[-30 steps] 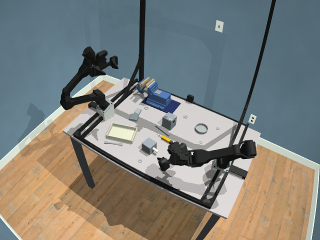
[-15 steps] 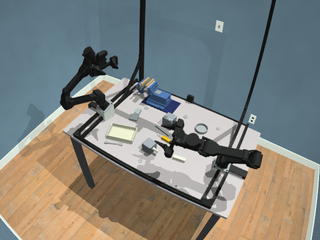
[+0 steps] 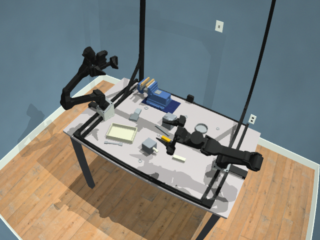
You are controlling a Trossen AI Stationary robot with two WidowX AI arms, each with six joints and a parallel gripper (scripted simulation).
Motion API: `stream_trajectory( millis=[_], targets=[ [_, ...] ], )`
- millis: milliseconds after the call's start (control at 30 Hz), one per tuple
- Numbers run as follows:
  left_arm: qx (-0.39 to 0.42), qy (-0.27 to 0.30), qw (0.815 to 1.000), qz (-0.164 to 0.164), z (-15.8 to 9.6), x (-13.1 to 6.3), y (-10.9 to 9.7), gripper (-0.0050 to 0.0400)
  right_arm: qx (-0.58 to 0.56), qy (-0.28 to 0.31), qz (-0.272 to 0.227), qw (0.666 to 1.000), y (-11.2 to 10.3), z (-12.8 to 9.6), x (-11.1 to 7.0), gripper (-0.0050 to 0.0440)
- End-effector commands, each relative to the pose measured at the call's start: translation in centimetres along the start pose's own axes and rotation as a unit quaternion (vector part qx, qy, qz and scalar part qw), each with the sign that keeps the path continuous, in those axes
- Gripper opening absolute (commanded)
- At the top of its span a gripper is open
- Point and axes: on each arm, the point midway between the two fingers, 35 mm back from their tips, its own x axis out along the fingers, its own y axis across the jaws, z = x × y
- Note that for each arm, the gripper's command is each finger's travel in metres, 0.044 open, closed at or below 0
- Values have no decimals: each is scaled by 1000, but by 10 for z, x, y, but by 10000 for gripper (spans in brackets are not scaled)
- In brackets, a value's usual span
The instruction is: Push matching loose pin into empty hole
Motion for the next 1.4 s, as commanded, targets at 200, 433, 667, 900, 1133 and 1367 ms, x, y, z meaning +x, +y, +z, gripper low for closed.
stream_trajectory(
  millis=[200,433,667,900,1133,1367],
  targets=[
    [-11,174,984,36,-80,20,1,400,-1,1,-1,1000,0,0,0,400],
    [9,356,931,83,-161,14,4,400,-1,1,-1,1000,0,0,0,400],
    [67,523,840,130,-226,-18,9,400,-1,1,-1,1000,0,0,0,400],
    [149,649,727,168,-261,-60,20,400,-1,1,-1,1000,0,0,0,400],
    [187,688,677,180,-268,-76,24,400,-1,1,-1,1000,0,0,0,400],
    [193,694,669,182,-273,-79,28,400,-1,1,-1,1000,0,0,0,400]
  ],
)
